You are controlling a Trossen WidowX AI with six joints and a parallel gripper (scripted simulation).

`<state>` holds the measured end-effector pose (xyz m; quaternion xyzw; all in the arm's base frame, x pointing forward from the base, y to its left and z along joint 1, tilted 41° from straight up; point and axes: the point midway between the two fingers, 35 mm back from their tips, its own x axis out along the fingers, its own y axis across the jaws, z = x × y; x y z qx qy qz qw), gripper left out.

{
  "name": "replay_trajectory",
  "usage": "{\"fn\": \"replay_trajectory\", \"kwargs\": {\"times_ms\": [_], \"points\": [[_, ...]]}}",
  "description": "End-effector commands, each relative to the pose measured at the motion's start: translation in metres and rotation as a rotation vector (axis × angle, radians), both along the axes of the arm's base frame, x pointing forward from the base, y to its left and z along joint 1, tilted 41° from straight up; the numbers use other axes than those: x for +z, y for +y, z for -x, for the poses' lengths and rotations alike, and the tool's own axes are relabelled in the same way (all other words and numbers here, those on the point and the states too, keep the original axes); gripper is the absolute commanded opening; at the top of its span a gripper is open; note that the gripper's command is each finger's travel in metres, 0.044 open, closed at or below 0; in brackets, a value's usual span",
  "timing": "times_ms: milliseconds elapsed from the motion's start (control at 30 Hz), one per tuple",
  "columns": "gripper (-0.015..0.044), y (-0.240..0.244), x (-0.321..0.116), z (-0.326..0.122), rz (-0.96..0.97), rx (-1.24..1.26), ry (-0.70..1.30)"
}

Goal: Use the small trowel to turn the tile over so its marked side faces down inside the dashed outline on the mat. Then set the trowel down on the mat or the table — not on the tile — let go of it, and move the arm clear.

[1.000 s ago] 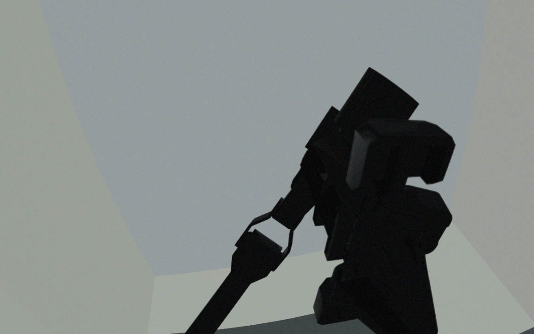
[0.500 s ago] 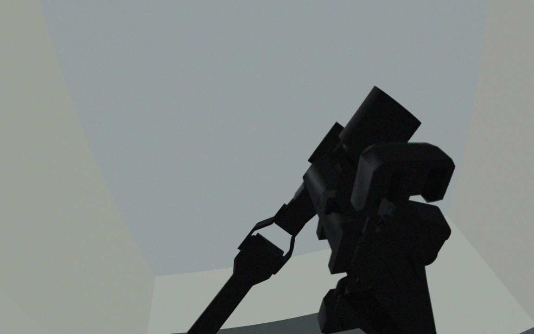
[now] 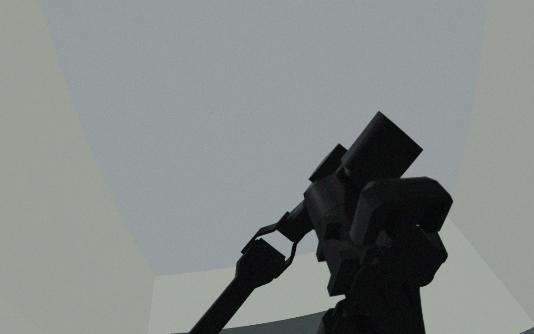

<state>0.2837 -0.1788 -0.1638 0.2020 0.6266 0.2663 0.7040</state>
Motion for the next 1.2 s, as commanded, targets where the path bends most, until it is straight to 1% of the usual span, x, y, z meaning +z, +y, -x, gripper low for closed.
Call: {"fn": "replay_trajectory", "kwargs": {"times_ms": [0, 1167], "points": [[0.01, 0.004, 0.001, 0.001, -0.004, -0.006, 0.001], [0.01, 0.046, 0.034, 0.007, -0.008, -0.006, 0.002]]}}
